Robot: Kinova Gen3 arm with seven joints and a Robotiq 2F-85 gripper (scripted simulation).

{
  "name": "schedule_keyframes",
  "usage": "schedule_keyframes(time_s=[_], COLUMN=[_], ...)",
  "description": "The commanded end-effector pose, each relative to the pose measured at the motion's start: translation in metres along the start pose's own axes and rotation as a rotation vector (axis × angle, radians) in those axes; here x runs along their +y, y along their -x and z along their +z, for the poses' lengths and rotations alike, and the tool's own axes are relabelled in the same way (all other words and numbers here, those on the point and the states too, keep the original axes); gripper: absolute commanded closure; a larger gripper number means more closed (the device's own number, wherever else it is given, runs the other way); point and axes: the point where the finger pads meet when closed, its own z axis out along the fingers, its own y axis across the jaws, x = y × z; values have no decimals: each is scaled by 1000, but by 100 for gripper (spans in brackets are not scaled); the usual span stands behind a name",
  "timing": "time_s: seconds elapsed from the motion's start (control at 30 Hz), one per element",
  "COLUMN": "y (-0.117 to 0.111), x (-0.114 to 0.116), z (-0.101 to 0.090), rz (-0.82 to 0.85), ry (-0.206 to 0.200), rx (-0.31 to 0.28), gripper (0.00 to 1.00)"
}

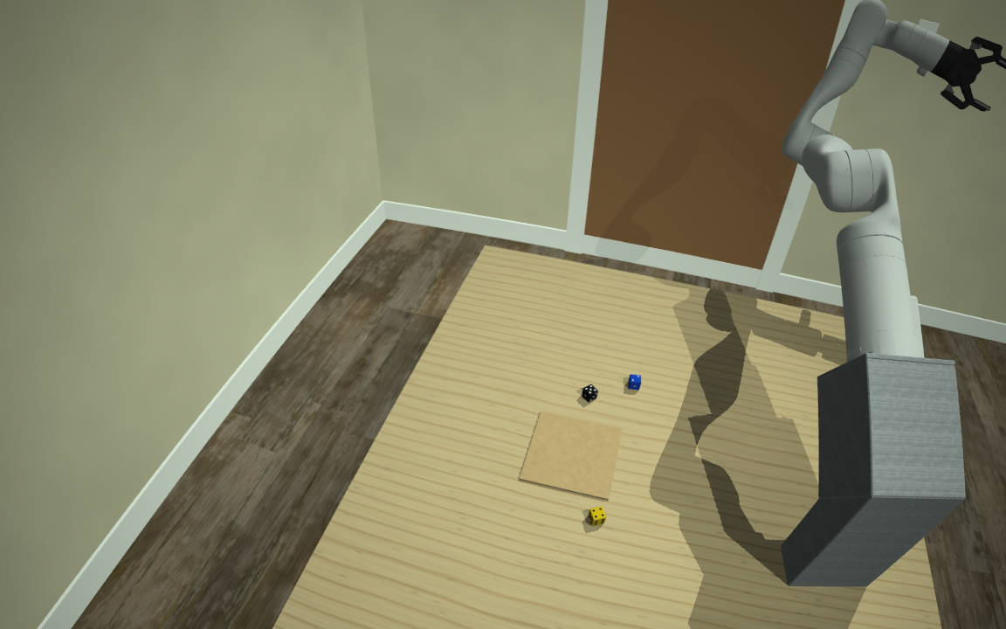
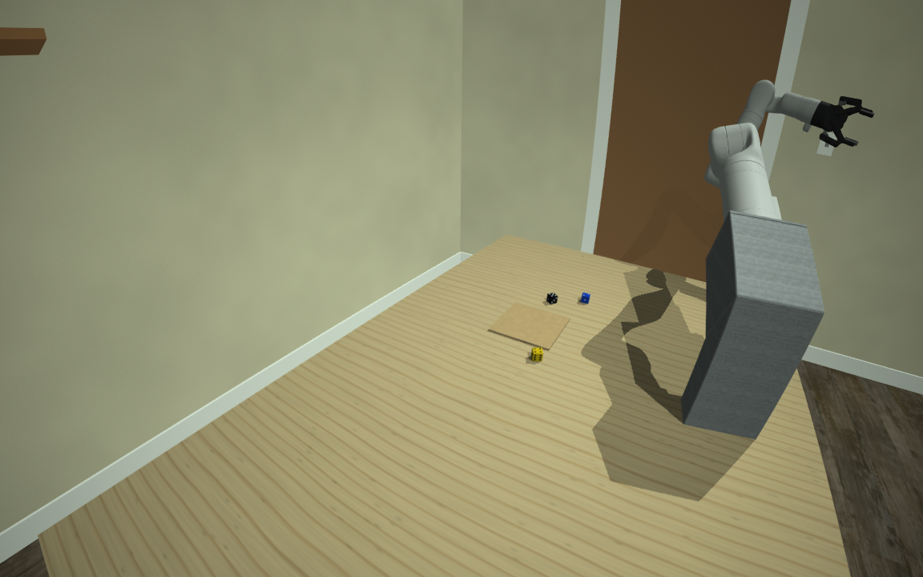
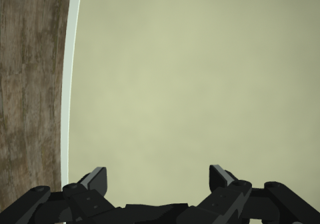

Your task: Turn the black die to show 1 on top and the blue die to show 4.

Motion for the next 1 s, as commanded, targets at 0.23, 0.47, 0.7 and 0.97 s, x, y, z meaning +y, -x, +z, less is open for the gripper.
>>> schedule_keyframes(time_s=[0.23, 0.47, 0.7, 0.97], y=[63, 120, 196, 291], x=[139, 215, 281, 329], z=[-45, -86, -137, -199], rz=[106, 165, 233, 312], ry=[251, 426, 614, 807], rx=[73, 81, 56, -8], gripper=[0, 0, 0, 0])
